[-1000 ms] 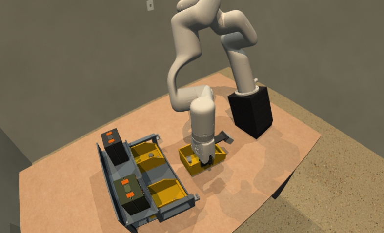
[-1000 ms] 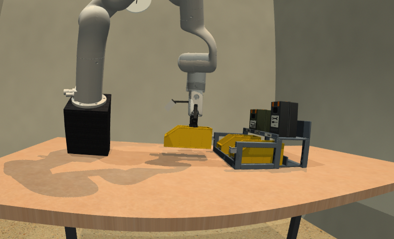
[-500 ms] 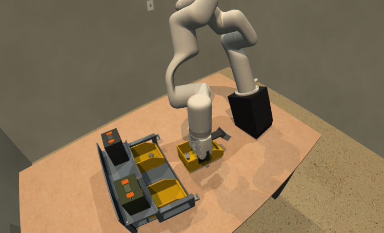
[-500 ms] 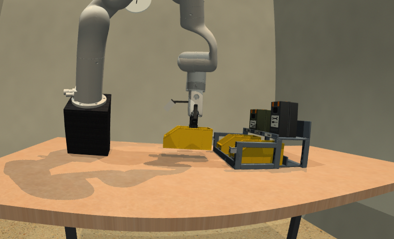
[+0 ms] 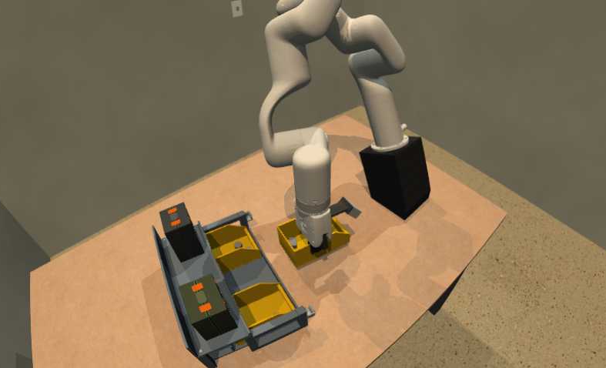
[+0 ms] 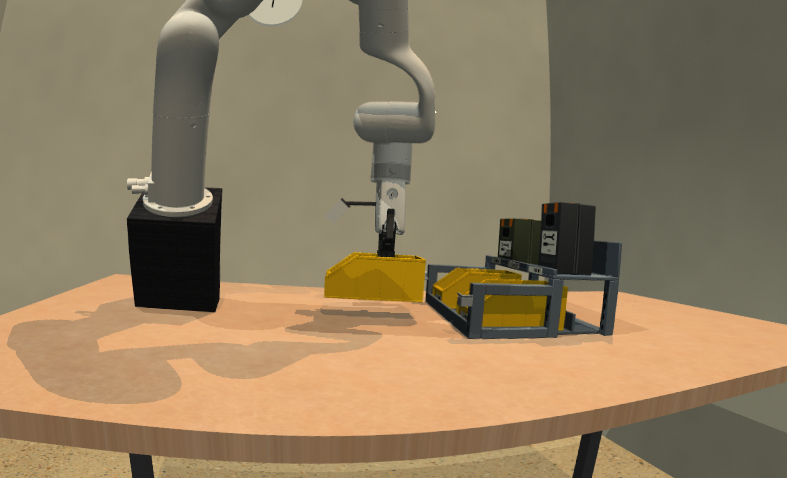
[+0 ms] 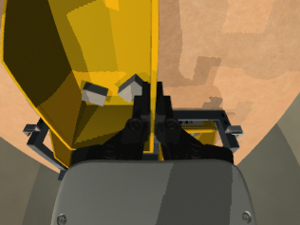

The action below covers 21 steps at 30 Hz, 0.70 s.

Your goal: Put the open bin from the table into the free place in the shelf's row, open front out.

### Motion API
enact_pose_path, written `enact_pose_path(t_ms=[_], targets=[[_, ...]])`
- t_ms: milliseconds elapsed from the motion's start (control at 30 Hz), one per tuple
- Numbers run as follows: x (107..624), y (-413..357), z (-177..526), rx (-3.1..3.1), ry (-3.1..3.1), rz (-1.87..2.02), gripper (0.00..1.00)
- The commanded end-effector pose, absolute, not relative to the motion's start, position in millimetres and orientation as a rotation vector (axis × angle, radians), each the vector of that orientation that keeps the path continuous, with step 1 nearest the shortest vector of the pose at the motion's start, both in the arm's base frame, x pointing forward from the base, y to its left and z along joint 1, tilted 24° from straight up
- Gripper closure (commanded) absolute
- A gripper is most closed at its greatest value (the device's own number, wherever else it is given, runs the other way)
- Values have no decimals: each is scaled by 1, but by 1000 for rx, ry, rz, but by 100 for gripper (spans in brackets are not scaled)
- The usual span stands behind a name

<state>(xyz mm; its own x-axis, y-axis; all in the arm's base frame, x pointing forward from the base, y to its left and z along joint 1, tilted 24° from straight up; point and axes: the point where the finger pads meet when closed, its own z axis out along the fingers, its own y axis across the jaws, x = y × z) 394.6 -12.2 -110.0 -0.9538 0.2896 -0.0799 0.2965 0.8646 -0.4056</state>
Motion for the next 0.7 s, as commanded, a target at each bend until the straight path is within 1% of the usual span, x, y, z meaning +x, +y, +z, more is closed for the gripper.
enact_pose_path(t_ms=[0,667], targets=[[396,-12,-109,474,3015,-658,100],[399,-7,-111,474,3015,-658,100]])
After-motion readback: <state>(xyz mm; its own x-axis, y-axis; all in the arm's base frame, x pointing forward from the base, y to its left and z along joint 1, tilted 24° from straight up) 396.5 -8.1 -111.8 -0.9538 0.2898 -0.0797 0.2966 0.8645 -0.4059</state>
